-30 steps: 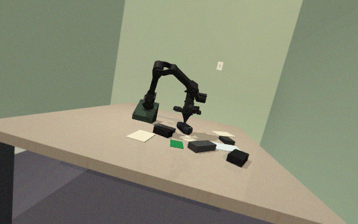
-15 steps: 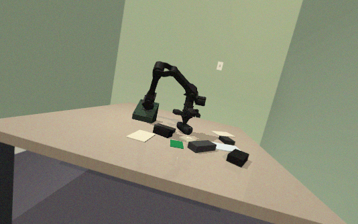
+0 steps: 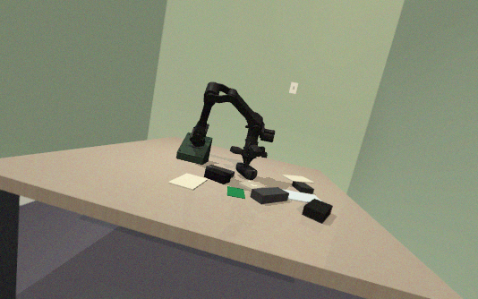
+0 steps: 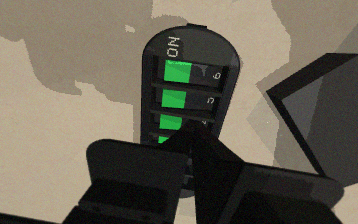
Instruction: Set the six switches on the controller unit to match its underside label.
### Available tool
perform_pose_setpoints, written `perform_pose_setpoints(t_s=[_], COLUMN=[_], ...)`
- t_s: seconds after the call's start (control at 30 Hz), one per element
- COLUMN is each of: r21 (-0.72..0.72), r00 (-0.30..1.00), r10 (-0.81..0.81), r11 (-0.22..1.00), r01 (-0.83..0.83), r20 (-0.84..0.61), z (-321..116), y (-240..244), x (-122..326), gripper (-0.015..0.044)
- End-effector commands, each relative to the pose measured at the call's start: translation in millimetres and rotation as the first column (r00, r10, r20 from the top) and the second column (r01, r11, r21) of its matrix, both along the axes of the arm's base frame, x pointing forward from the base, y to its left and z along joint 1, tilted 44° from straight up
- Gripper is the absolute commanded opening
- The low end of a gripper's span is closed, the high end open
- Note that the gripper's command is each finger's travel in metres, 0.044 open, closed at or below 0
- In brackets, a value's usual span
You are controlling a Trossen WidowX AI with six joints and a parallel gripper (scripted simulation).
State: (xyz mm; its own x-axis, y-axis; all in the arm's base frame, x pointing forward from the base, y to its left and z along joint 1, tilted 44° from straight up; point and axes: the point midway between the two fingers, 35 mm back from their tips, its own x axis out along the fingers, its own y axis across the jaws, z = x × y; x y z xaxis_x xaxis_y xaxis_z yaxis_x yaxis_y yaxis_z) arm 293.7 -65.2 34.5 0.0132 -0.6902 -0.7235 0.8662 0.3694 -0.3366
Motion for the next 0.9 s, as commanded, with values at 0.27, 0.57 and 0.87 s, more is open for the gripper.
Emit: perform_pose_setpoints(t_s=[0.27,0.57,0.87], r21=[-0.001,-0.002,-0.002], r00=[1.000,1.000,1.000], r10=[0.003,0.003,0.003], r11=[1.000,1.000,1.000], r01=[-0.003,-0.003,-0.003], r20=[0.000,0.002,0.002], z=[31,36,27], y=[30,24,16], x=[0,27,28], gripper=[0.0000,0.0000,0.0000])
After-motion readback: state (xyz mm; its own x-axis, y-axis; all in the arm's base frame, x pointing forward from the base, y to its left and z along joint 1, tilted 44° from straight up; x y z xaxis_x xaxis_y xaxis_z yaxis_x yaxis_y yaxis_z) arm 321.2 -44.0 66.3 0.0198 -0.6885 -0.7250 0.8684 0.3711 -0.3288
